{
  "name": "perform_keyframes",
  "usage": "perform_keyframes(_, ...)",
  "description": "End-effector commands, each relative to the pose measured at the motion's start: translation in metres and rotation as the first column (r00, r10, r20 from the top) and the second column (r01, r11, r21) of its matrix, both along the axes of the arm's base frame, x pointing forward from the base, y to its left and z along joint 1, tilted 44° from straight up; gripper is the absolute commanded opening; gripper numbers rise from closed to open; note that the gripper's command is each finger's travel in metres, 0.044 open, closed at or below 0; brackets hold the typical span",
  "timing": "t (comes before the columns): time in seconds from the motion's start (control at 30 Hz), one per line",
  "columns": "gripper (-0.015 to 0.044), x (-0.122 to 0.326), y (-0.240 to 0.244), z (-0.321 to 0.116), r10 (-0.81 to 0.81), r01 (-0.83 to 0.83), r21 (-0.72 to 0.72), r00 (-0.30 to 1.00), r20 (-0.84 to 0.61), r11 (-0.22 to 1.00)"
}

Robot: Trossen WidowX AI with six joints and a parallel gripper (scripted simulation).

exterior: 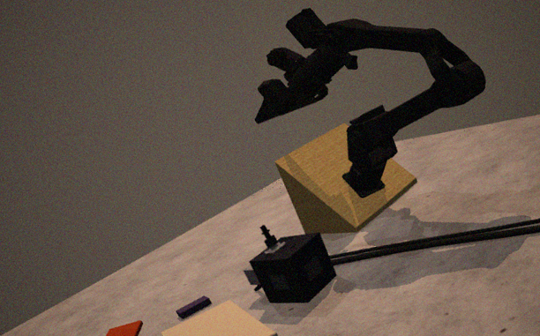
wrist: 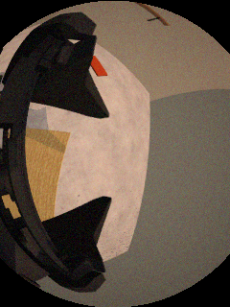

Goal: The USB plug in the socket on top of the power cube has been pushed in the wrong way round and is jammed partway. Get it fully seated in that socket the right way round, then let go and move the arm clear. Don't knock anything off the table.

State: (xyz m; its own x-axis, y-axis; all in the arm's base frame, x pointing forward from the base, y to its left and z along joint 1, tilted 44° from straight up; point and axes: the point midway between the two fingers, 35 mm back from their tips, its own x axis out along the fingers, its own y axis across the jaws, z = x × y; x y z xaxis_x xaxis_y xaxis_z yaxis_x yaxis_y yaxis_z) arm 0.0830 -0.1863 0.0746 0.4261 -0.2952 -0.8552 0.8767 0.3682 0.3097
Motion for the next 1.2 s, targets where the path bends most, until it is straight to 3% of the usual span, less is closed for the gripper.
perform_keyframes(0.0,0.0426,0.002,0.0,0.001,0.004,-0.004,0.007,1.0,0.002,1.0)
perform_keyframes(0.2,0.044,0.058,0.02,0.019,0.115,-0.124,0.254,0.992,0.05,0.959)
perform_keyframes(0.47,0.044,0.134,0.074,0.037,0.278,-0.245,0.553,0.96,0.025,0.796)
perform_keyframes(0.7,0.044,0.186,0.15,0.055,0.388,-0.138,0.799,0.913,-0.126,0.585)
perform_keyframes(0.87,0.044,0.206,0.207,0.065,0.462,0.002,0.869,0.846,-0.265,0.495)
perform_keyframes(1.17,0.044,0.206,0.214,0.065,0.469,0.017,0.872,0.838,-0.279,0.49)
